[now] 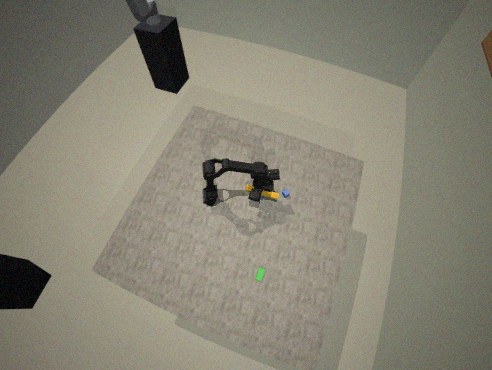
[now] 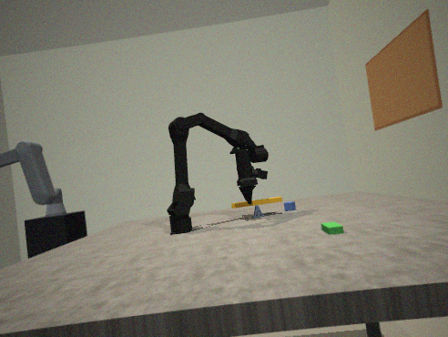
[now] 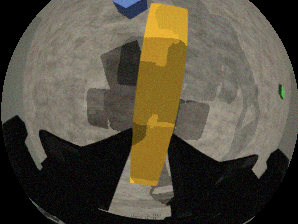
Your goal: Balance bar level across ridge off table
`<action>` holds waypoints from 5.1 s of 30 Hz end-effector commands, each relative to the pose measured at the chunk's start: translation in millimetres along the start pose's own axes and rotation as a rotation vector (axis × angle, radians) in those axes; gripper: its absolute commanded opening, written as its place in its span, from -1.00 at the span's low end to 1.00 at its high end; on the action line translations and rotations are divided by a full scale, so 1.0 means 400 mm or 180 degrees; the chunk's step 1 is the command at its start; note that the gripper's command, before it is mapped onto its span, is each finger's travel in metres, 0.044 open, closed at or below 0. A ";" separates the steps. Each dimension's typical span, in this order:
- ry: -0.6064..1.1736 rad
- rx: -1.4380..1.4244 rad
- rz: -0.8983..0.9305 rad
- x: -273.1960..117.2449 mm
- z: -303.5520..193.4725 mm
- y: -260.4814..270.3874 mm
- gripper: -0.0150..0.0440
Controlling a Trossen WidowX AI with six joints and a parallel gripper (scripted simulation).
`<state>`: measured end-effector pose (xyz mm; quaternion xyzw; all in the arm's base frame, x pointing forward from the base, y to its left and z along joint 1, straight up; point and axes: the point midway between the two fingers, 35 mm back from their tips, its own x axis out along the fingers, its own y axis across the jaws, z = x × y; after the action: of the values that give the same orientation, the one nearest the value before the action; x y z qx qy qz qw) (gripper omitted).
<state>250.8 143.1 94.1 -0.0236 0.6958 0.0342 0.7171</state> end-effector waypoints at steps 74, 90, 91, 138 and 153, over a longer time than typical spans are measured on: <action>0.0007 0.0011 -0.0001 -0.004 0.000 0.000 -0.49; 0.0007 0.0011 -0.0001 -0.002 0.000 0.001 -0.49; 0.0007 0.0011 -0.0001 -0.002 0.000 0.001 -0.49; 0.0003 0.0000 -0.0002 -0.003 0.000 0.000 -0.49; 0.0003 0.0000 -0.0002 -0.003 0.000 0.000 -0.05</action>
<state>250.8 143.2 95.4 -0.0238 0.6961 0.0339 0.7167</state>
